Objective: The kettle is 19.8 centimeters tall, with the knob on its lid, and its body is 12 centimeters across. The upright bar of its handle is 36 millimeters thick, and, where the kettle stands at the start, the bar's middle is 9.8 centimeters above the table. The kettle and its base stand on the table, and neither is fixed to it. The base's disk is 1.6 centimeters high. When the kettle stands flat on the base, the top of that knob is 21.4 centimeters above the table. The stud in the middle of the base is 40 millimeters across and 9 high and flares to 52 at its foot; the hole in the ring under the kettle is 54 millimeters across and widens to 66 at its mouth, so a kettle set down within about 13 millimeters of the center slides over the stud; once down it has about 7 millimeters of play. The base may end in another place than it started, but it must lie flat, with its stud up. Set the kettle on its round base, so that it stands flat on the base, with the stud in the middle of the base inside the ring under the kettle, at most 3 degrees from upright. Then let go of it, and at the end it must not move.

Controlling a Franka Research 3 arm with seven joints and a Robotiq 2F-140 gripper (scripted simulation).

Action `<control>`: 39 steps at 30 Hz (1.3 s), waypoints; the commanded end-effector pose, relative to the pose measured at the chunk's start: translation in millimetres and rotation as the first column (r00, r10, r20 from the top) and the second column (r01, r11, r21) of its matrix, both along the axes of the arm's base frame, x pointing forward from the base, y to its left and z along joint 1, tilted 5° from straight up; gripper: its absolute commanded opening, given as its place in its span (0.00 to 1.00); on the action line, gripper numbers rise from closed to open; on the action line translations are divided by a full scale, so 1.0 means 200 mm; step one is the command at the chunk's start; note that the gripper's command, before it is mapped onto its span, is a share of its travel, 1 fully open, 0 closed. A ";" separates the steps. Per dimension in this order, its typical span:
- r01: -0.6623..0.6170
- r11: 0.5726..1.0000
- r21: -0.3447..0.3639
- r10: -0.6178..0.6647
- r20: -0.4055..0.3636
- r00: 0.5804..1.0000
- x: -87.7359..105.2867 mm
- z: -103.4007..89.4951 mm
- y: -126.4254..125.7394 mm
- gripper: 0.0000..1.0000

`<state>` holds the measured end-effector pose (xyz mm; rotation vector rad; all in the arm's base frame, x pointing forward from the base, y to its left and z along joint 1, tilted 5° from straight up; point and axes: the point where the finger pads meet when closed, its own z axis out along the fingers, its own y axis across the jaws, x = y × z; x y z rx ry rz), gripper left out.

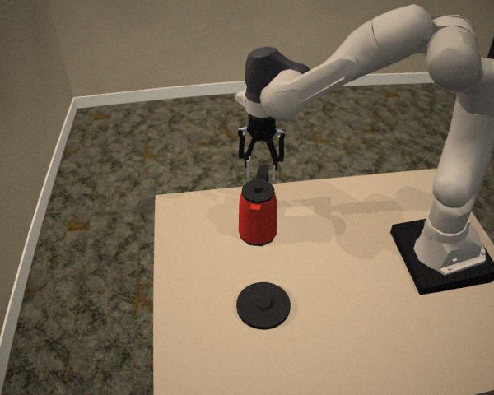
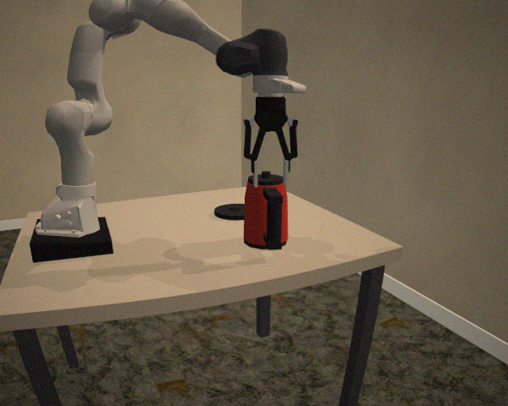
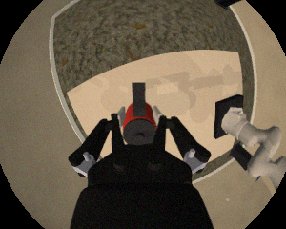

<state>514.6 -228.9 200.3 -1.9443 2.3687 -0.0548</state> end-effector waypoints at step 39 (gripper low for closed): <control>0.001 1.000 -0.003 -0.001 -0.001 1.000 0.01 -0.07 0.01 0.47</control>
